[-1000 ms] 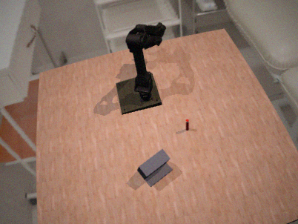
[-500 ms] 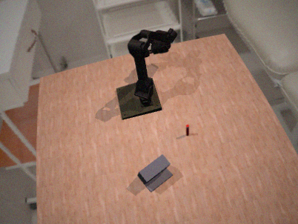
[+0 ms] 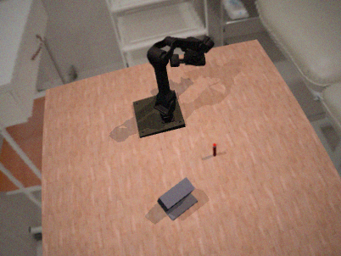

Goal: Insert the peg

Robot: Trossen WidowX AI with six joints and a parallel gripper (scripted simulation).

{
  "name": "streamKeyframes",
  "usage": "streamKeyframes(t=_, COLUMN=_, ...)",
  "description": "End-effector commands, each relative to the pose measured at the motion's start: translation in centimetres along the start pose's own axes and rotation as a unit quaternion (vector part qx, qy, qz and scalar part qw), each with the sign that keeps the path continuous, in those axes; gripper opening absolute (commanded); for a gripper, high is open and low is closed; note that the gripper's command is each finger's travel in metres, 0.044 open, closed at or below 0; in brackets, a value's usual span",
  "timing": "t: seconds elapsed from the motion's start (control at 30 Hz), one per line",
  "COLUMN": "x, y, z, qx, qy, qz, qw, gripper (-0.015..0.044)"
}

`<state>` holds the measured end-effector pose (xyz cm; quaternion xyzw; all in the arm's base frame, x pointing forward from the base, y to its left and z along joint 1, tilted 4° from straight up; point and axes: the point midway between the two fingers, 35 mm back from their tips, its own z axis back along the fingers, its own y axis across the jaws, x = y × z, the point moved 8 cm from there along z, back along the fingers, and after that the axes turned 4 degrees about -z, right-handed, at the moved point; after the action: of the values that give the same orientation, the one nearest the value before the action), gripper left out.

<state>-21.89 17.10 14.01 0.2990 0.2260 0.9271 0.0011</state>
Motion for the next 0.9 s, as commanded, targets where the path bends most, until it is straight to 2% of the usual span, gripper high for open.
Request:
streamKeyframes(t=0.0, x=-0.7, y=-0.8, z=1.3, qx=-0.027, qy=0.001, qz=-0.042, qw=0.999, gripper=0.044)
streamKeyframes(t=0.87, x=-5.8, y=-4.7, z=8.5, qx=-0.159, qy=-0.013, qz=-0.29, qw=0.944, gripper=0.044)
